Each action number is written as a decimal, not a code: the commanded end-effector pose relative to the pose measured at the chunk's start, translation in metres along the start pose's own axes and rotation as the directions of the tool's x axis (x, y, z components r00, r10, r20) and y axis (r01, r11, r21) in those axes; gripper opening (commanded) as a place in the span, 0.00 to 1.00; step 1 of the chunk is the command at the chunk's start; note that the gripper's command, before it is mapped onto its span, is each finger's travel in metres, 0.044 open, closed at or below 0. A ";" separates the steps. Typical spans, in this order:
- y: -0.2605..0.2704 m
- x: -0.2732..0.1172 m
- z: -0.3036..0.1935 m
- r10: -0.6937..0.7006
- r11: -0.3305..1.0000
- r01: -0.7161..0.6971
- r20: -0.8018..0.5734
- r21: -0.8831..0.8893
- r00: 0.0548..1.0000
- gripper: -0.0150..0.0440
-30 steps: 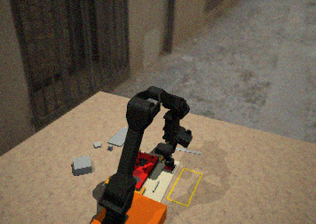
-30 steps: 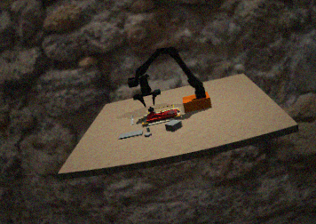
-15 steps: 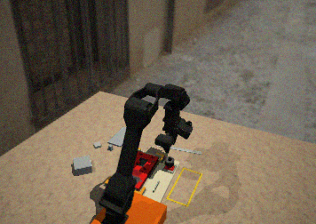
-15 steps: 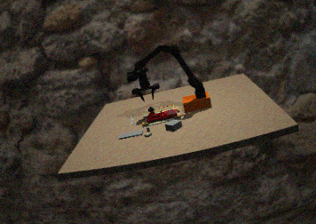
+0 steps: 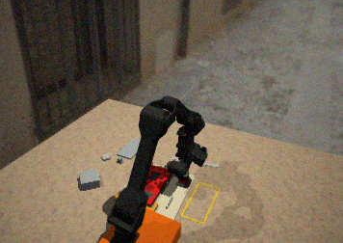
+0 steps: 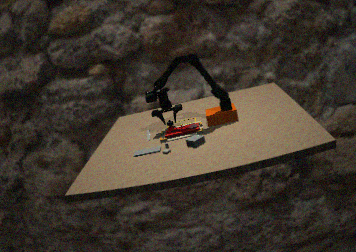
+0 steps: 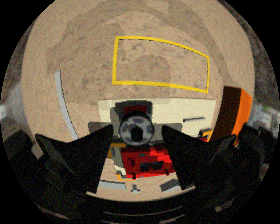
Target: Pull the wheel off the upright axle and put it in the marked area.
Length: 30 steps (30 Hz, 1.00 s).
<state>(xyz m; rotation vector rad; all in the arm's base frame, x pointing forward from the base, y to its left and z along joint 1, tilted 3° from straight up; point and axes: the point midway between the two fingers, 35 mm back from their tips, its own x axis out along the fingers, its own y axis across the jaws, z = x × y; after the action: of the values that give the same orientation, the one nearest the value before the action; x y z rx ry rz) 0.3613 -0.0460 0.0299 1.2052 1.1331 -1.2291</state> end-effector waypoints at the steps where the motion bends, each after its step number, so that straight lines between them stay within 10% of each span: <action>1: 0.000 0.000 0.000 0.000 1.000 0.000 0.000 0.000 1.000 0.72; 18: 0.000 -0.001 0.000 0.000 1.000 0.000 0.000 0.000 1.000 0.25; 30: 0.000 -0.005 0.000 0.001 1.000 -0.001 0.000 -0.001 1.000 0.25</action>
<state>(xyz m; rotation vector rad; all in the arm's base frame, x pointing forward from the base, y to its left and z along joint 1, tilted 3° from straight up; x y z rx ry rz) 0.3614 -0.0461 0.0314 1.2051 1.1332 -1.2291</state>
